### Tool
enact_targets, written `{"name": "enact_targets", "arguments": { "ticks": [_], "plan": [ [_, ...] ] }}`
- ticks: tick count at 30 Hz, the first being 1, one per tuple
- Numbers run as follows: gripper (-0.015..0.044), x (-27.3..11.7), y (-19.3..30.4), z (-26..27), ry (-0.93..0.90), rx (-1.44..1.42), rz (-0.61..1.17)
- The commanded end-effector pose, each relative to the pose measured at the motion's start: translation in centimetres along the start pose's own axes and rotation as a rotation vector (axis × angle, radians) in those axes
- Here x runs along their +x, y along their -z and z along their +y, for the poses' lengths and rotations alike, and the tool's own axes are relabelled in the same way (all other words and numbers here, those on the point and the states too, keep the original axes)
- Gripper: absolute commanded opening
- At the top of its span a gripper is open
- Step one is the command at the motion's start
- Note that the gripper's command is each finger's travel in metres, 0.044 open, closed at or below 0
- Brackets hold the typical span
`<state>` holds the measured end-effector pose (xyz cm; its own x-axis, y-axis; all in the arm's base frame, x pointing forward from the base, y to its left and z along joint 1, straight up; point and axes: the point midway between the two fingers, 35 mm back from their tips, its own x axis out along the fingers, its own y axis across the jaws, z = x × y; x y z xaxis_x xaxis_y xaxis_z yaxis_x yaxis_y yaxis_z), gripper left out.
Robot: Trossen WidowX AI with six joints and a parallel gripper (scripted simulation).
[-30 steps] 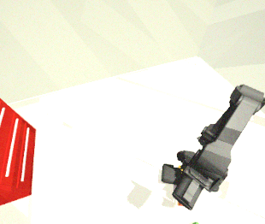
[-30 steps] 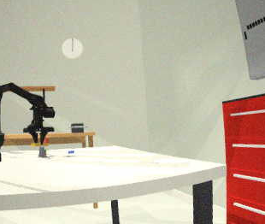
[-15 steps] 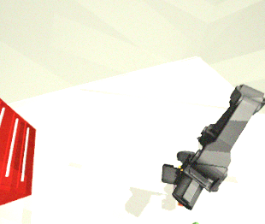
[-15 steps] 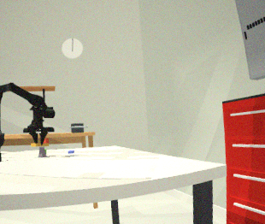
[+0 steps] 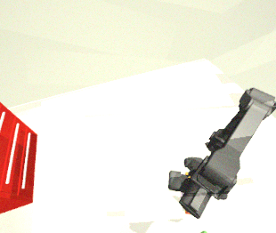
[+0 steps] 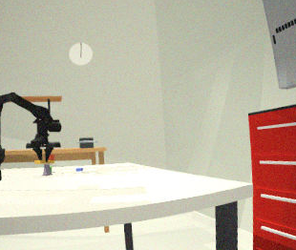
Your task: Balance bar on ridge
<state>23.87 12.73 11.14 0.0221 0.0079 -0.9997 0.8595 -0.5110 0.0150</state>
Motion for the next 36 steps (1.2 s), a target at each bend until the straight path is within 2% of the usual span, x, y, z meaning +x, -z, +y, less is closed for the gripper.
{"name": "enact_targets", "arguments": {
  "ticks": [1,36],
  "plan": [
    [0.0,0.07,0.07,-0.03,0.002,0.004,0.003],
    [0.0,0.36,0.03,-0.05,0.002,0.004,0.003]
  ]
}}
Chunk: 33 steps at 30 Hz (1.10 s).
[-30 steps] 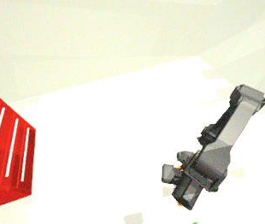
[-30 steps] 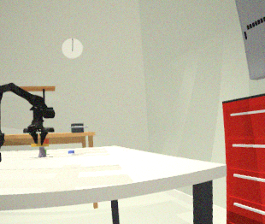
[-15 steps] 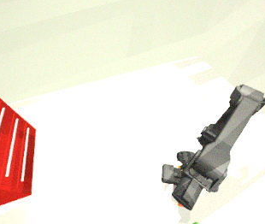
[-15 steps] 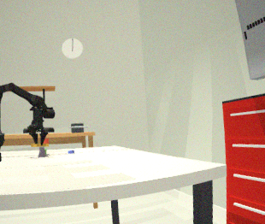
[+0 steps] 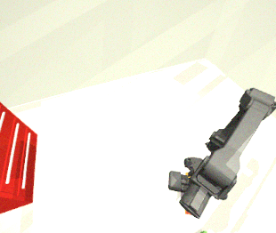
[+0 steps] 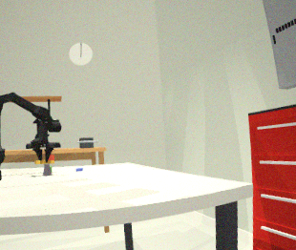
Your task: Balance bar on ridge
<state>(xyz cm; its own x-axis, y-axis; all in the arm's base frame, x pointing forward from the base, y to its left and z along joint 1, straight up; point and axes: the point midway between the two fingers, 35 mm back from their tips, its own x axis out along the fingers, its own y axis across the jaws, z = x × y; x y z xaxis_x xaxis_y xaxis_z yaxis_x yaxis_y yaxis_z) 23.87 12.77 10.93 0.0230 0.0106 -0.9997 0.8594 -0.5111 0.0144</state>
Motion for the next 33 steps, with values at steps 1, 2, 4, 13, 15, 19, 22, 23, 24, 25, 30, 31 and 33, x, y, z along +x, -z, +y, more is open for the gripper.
{"name": "enact_targets", "arguments": {
  "ticks": [1,2,4,13,15,19,22,23,24,25,30,31,33],
  "plan": [
    [0.0,0.16,-0.01,-0.03,0.001,0.004,0.0],
    [0.0,0.18,-0.01,-0.03,0.001,0.004,0.0],
    [0.0,0.19,-0.01,-0.03,0.001,0.004,0.0],
    [0.0,0.26,-0.03,-0.04,0.001,0.004,0.0],
    [0.0,0.28,-0.03,-0.04,0.001,0.004,0.0],
    [0.0,0.31,-0.04,-0.04,0.001,0.004,0.0],
    [0.0,0.34,-0.05,-0.04,0.001,0.004,0.0],
    [0.0,0.34,-0.05,-0.04,0.001,0.004,0.0],
    [0.0,0.35,-0.05,-0.04,0.001,0.004,0.0],
    [0.0,0.36,-0.05,-0.04,0.001,0.004,0.0],
    [0.0,0.41,-0.06,-0.05,0.002,0.004,0.0],
    [0.0,0.41,-0.06,-0.05,0.002,0.004,0.0],
    [0.0,0.43,-0.07,-0.05,0.002,0.004,0.0]
  ]
}}
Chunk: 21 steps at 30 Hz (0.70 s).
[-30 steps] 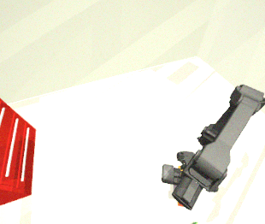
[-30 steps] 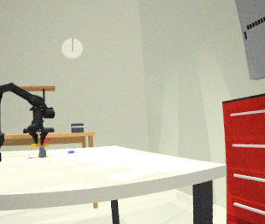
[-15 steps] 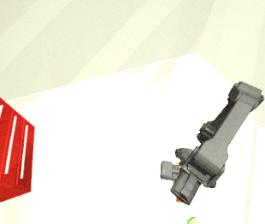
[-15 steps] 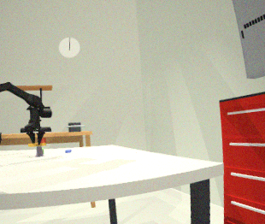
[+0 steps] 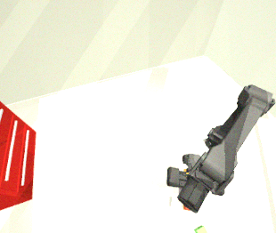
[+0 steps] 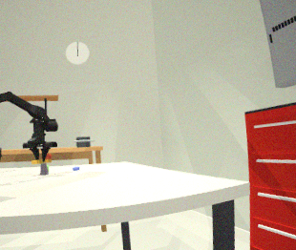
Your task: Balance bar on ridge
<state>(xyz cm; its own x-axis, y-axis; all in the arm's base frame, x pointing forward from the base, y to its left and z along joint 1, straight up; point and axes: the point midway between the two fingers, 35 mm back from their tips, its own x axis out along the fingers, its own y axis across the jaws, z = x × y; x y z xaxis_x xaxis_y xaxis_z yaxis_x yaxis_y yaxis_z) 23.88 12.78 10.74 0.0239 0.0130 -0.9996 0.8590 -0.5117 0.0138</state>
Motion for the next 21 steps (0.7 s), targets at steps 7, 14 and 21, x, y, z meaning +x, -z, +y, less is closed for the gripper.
{"name": "enact_targets", "arguments": {
  "ticks": [7,14,21],
  "plan": [
    [0.0,0.02,-0.08,-0.04,0.001,0.003,-0.002],
    [0.0,0.04,-0.08,-0.04,0.001,0.003,-0.002],
    [0.0,0.04,-0.08,-0.04,0.001,0.003,-0.002]
  ]
}}
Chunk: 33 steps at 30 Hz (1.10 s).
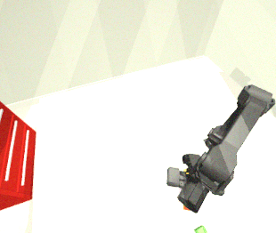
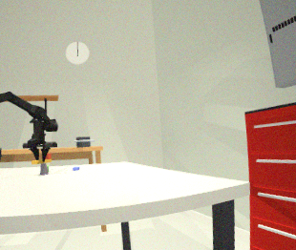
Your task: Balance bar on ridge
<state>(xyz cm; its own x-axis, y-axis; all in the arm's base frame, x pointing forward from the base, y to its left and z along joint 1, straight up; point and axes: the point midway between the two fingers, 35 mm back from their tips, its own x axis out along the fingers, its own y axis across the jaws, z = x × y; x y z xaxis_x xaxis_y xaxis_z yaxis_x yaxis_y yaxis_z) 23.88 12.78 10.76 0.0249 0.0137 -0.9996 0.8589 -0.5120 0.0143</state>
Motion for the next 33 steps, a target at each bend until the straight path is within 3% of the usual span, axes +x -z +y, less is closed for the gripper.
{"name": "enact_targets", "arguments": {
  "ticks": [1,33],
  "plan": [
    [0.0,0.05,-0.08,-0.04,0.002,0.003,-0.003],
    [0.0,-0.03,-0.09,-0.03,0.001,0.003,-0.003]
  ]
}}
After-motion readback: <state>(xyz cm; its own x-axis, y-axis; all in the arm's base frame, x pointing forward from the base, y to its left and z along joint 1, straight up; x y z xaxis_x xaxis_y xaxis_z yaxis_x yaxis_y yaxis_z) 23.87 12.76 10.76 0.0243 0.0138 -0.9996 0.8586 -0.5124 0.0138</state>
